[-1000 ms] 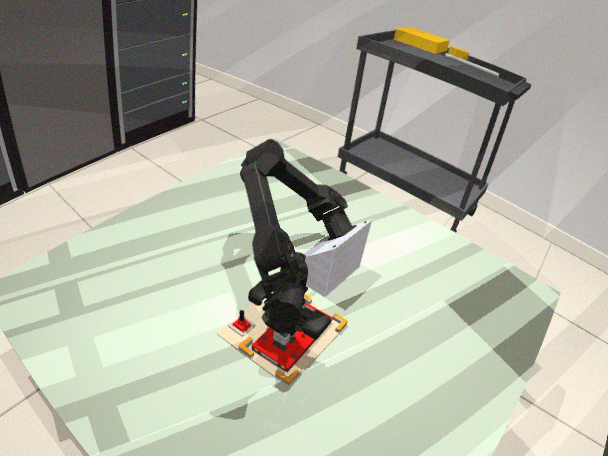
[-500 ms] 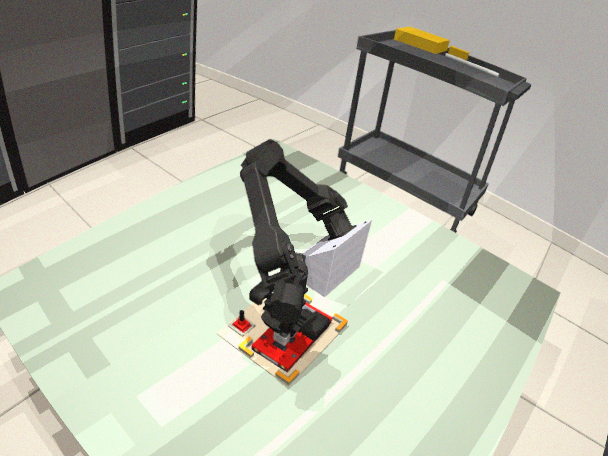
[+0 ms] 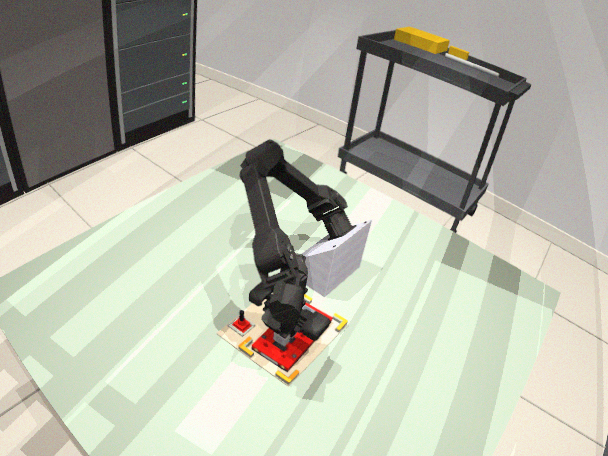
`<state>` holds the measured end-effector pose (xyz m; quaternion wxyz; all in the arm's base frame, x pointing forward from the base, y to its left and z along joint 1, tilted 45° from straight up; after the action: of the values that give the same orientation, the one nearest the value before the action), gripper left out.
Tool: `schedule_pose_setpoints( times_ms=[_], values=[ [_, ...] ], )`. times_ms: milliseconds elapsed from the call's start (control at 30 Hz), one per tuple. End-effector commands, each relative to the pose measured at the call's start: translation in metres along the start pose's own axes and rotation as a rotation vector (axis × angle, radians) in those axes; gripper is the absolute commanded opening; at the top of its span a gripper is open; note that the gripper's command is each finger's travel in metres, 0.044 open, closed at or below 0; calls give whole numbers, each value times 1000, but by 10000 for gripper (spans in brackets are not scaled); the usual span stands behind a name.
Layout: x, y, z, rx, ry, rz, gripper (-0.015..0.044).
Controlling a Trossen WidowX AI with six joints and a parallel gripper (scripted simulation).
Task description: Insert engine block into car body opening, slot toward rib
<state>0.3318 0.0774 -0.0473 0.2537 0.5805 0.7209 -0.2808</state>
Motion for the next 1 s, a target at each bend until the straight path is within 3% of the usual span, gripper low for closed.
schedule_pose_setpoints(
  times_ms=[0, 367, 967],
  values=[
    [1, -1, 3, 4, 0, 75, 159],
    [1, -1, 5, 4, 0, -40, 159],
    [1, -1, 8, 4, 0, 5, 159]
  ],
)
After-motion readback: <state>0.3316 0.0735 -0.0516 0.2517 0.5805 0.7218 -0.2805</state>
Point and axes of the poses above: the point midway between the two fingers, 35 mm back from their tips, its own z axis out along the fingers, its own x axis across the jaws, y = z × x, the point moved 4 cm from there along -z, back along the fingers, and after that the axes turned 6 degrees about -z, right-handed, at the moved point
